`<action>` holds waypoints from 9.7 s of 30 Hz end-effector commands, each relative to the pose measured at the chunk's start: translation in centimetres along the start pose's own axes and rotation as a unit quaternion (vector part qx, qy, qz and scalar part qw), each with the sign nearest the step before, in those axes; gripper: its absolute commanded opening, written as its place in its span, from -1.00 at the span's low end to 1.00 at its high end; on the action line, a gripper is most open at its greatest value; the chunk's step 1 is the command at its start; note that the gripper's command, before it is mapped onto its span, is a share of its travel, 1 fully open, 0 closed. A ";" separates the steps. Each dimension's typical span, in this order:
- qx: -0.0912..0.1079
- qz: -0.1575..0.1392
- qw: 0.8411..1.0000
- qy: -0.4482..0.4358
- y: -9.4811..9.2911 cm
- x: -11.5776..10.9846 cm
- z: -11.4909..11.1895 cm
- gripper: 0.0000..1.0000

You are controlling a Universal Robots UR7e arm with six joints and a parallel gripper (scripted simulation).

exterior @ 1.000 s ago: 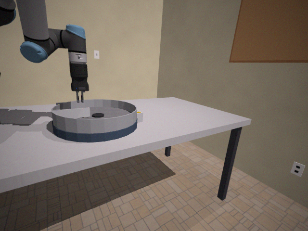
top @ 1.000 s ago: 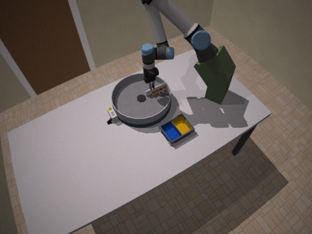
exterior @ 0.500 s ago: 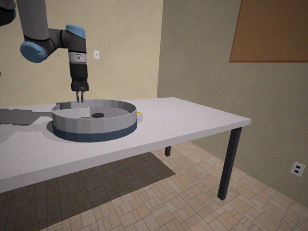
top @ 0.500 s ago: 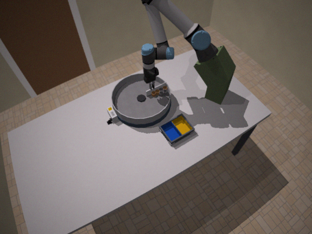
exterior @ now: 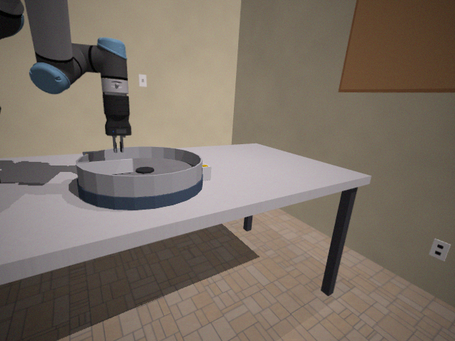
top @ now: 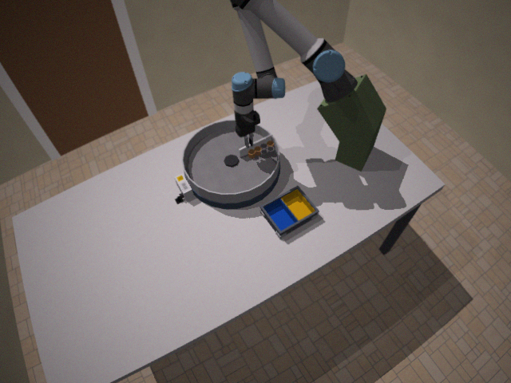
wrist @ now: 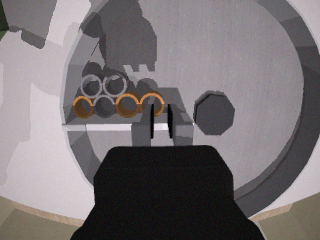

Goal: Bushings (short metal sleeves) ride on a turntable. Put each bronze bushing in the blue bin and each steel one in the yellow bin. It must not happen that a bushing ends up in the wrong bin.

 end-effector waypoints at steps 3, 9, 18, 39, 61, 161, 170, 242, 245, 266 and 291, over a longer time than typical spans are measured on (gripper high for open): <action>-0.001 0.000 1.000 0.000 -1.2 0.0 0.0 -0.21; -0.002 0.000 1.000 0.001 -2.4 0.0 0.0 -0.21; -0.003 0.000 1.000 0.002 -3.6 -0.1 0.0 -0.21; -0.003 0.000 1.000 0.002 -4.8 -0.1 0.0 -0.21; -0.003 0.000 1.000 0.002 -6.6 -0.1 0.0 -0.21; -0.003 0.000 1.000 0.002 -6.0 -0.1 0.1 -1.00; -0.003 0.000 1.000 0.002 -5.7 -0.1 0.1 -1.00; -0.003 0.000 1.000 0.002 -3.9 -0.1 0.1 -1.00; -0.003 0.000 1.000 0.002 -2.4 -0.1 0.1 -1.00; -0.003 0.000 1.000 0.002 3.5 -0.1 0.0 -1.00; -0.004 0.000 1.000 0.002 3.4 9.3 1.1 -1.00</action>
Point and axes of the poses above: the point where the finger pads meet when closed, its own y axis back along the fingers, its own z axis across the jaws, x = y × z, the point moved 3 cm from there along y, back along the fingers
